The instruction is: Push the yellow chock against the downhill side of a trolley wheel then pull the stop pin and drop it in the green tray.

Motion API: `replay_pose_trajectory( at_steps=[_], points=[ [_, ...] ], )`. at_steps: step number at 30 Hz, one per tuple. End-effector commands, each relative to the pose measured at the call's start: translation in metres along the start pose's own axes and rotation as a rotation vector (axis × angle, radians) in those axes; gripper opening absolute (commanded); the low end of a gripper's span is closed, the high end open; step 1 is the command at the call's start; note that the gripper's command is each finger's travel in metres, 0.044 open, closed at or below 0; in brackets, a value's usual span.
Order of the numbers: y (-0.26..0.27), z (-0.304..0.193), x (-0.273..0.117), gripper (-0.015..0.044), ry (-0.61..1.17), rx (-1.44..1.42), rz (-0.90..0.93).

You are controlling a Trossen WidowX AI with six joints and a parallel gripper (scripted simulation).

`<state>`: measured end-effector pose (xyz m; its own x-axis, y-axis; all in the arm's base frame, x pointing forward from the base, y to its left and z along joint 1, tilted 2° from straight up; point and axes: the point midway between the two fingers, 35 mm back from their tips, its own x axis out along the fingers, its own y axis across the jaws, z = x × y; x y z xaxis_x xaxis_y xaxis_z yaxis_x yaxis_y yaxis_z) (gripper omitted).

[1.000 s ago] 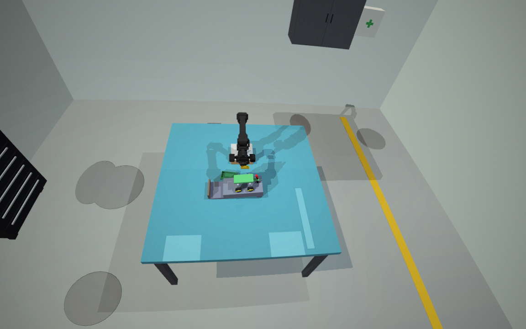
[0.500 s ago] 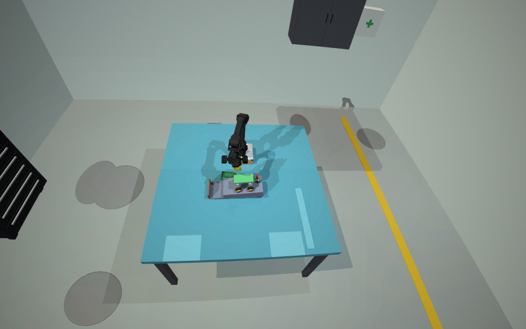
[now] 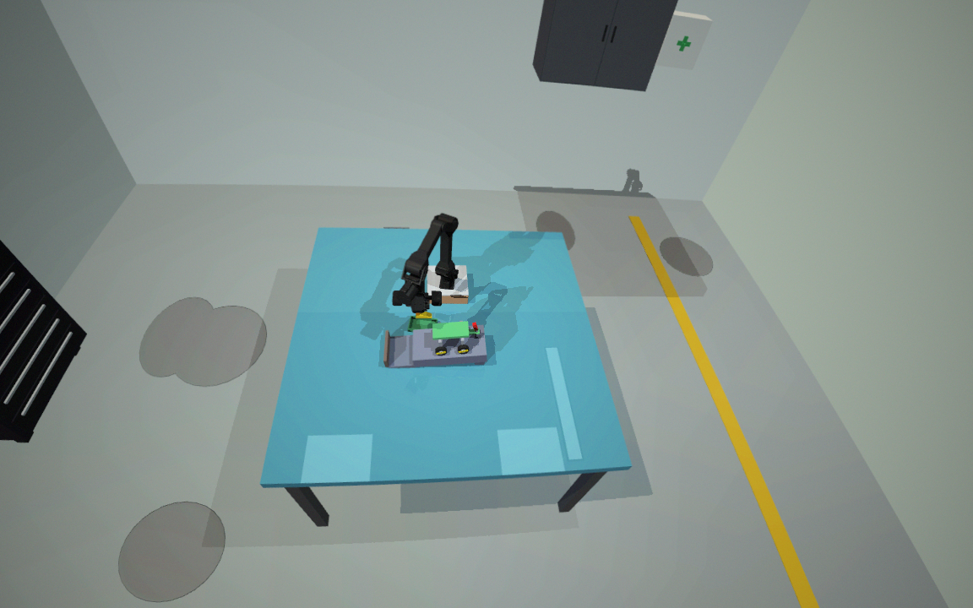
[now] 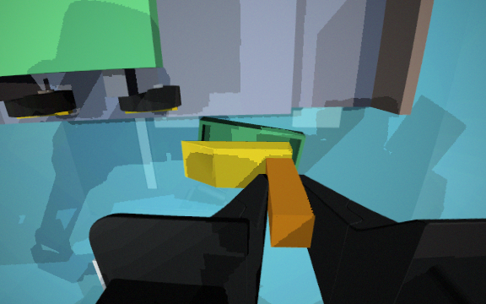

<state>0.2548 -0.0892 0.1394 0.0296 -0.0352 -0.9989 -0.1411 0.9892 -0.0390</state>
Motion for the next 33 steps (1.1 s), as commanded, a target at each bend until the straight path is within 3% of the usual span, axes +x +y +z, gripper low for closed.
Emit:
replay_pose_trajectory(
  at_steps=[1,8,25,33],
  points=[
    [-0.01,0.004,-0.001,0.0,-0.005,-0.006,0.002],
    [-0.017,0.004,0.0,0.0,-0.005,-0.006,0.107],
    [-0.019,0.034,0.006,0.0,-0.007,-0.006,0.107],
    [-0.018,0.035,0.028,0.0,-0.007,-0.006,0.107]
  ],
)
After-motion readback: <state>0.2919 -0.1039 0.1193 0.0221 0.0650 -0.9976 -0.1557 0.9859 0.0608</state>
